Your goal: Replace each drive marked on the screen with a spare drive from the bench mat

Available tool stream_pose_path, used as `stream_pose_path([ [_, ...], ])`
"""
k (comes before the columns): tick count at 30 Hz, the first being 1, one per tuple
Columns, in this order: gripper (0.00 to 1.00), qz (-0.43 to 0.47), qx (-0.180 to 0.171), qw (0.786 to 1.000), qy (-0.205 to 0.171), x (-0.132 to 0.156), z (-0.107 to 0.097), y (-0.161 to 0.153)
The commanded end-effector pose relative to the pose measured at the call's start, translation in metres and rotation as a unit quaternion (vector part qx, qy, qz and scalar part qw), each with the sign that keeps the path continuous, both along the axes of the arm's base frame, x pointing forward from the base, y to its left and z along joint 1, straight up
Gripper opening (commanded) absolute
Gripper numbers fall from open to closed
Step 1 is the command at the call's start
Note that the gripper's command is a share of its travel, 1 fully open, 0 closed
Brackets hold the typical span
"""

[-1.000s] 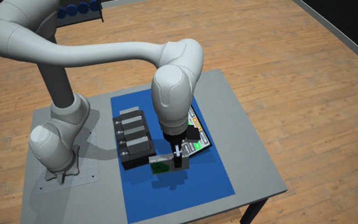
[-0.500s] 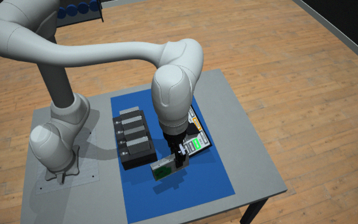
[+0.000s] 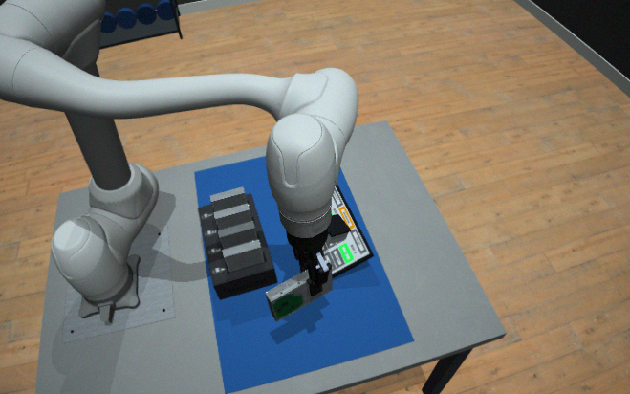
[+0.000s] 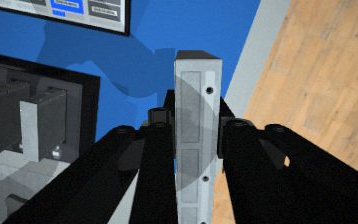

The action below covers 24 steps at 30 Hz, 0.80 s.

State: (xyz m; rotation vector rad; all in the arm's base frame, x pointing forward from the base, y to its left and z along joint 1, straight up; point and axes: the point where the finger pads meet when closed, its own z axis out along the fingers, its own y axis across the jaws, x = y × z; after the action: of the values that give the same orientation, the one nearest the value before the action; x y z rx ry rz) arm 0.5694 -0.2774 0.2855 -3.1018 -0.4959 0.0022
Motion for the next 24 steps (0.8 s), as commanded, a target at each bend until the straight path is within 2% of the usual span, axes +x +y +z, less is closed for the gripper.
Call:
stream_pose_path([
  [1,0.10,0.028,0.000,1.000,-0.001,0.0002,0.0007,0.0000],
  [3,0.10,0.028,0.000,1.000,-0.001,0.0002,0.0007,0.0000],
  [15,0.10,0.170,0.000,0.986,-0.001,0.0002,0.0007,0.0000],
  [24,0.10,0.189,0.000,0.982,-0.001,0.0002,0.0007,0.0000],
])
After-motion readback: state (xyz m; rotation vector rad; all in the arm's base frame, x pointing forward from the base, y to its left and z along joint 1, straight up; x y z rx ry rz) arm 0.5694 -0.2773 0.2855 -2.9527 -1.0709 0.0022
